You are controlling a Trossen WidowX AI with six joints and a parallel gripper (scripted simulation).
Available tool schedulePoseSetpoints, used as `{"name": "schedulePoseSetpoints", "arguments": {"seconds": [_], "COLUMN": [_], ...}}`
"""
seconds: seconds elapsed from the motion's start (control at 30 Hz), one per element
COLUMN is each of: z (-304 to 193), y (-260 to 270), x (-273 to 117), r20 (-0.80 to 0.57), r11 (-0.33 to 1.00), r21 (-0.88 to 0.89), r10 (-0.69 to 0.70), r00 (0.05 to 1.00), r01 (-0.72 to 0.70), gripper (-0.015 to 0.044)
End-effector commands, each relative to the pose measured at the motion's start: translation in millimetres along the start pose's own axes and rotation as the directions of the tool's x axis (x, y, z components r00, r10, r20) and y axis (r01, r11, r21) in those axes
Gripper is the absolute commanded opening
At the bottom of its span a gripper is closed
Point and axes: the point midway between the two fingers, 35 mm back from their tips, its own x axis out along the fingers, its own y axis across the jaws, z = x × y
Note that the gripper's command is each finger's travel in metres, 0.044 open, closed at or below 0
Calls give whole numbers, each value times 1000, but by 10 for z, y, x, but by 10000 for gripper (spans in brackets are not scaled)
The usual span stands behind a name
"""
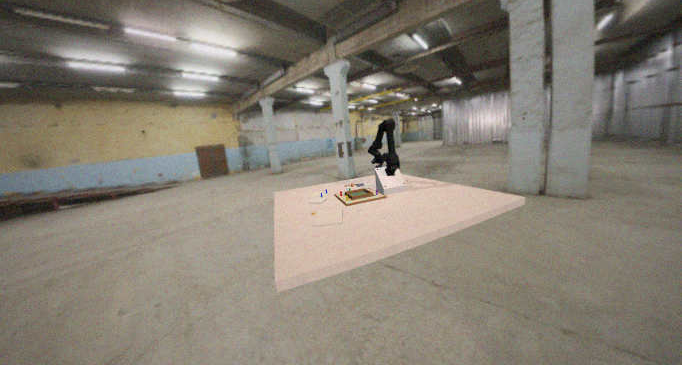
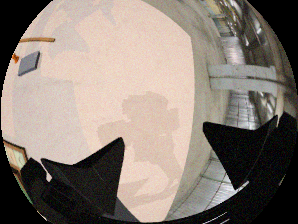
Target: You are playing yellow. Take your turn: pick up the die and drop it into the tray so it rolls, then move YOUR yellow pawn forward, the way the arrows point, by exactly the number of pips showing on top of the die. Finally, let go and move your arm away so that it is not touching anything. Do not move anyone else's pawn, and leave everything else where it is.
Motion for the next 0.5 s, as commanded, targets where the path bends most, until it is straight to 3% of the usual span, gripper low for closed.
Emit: {"name": "schedulePoseSetpoints", "arguments": {"seconds": [0.0,0.13,0.47], "z": [24,487,1387], "y": [9,247,1402], "x": [-9,-207,-901], "r20": [5,89,172], "r11": [1000,989,839], "r21": [-5,-122,-483], "r10": [4,97,373], "r00": [1000,991,912], "r01": [-4,-86,-252], "gripper": [374,275,275]}}
